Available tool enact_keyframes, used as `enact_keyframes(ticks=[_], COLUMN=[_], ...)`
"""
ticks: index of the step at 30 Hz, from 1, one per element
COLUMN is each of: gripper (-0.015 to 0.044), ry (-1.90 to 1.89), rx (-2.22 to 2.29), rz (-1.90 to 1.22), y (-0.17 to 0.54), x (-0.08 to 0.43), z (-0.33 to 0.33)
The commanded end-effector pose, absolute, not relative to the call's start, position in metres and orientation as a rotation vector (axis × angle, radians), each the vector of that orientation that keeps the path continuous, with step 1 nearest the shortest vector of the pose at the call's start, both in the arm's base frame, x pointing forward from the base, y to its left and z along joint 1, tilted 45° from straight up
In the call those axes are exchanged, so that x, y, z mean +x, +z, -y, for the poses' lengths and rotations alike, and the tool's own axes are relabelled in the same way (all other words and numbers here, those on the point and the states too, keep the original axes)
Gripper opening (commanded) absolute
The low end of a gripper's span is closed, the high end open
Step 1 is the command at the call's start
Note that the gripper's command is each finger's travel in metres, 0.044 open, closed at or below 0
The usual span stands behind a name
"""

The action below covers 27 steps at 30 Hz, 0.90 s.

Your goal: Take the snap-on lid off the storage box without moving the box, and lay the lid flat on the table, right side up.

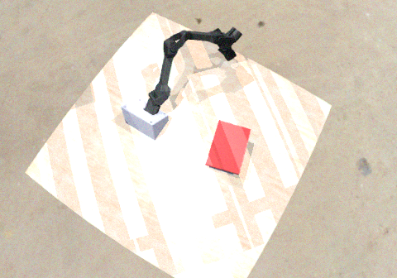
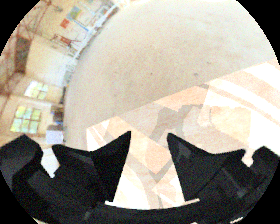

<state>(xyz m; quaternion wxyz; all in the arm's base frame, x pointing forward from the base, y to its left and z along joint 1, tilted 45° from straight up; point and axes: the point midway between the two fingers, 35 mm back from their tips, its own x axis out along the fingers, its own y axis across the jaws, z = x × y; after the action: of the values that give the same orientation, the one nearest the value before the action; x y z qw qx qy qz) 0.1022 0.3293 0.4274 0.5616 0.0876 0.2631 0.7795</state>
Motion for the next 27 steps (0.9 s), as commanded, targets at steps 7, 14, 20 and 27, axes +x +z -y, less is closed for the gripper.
enact_keyframes(ticks=[7,14,20,27], gripper=[0.0235,0.0235,0.0235,0.0235], ry=[1.473,1.13,0.881,0.567], rx=[0.472,0.765,0.996,1.322], rz=[-0.806,-0.961,-1.034,-1.073], y=[0.375,0.309,0.259,0.198], x=[0.211,0.289,0.322,0.338], z=[-0.286,-0.221,-0.161,-0.08])
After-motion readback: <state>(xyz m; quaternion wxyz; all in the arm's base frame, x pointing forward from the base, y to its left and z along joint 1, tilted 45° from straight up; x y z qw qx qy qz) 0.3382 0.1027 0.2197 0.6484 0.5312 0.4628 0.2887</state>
